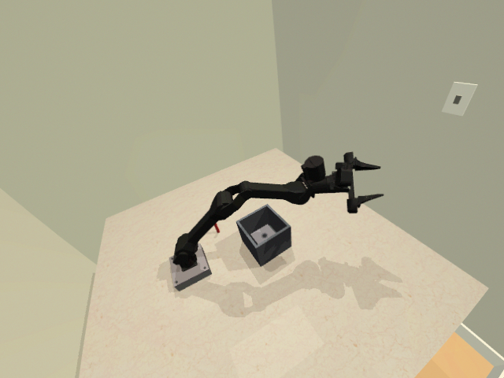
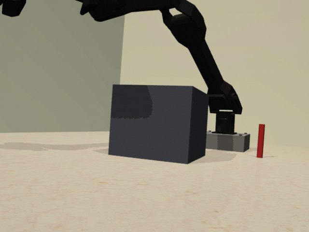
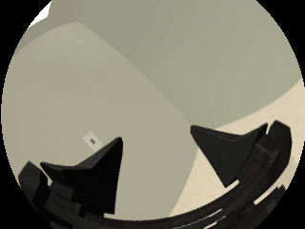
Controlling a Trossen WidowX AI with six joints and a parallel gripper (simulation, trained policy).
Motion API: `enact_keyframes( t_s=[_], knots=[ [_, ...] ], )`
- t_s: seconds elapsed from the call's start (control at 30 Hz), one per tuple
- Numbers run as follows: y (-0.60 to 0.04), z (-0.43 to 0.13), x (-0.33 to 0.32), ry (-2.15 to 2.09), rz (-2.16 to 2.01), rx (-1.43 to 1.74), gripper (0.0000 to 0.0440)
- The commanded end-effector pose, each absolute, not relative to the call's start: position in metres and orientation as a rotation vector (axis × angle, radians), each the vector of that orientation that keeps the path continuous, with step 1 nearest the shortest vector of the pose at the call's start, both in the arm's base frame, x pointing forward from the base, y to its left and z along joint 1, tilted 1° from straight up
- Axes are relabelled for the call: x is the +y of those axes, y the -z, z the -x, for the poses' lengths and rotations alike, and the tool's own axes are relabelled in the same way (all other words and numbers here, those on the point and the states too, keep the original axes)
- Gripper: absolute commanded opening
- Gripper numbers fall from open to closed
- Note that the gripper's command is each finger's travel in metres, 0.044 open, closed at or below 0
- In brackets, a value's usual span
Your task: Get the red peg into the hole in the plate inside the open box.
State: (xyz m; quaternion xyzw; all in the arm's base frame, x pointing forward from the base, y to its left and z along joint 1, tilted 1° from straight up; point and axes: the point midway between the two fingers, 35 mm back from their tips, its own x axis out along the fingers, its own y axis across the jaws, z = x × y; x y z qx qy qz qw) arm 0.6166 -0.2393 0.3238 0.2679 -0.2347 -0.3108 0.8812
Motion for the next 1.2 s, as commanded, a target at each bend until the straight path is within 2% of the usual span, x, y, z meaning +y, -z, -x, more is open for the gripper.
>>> enact_keyframes(
  t_s=[0.0, 0.03, 0.27, 0.57, 0.83, 1.17],
  knots=[
    [-0.318, -0.619, -0.238, 0.646, -0.549, -0.454, 0.0424],
    [-0.312, -0.621, -0.236, 0.642, -0.542, -0.42, 0.044],
    [-0.277, -0.634, -0.197, 0.572, -0.563, -0.181, 0.044],
    [-0.249, -0.626, -0.117, 0.451, -0.673, 0.097, 0.044],
    [-0.236, -0.592, -0.041, 0.353, -0.779, 0.341, 0.044],
    [-0.223, -0.524, 0.043, 0.276, -0.894, 0.646, 0.0438]
  ],
)
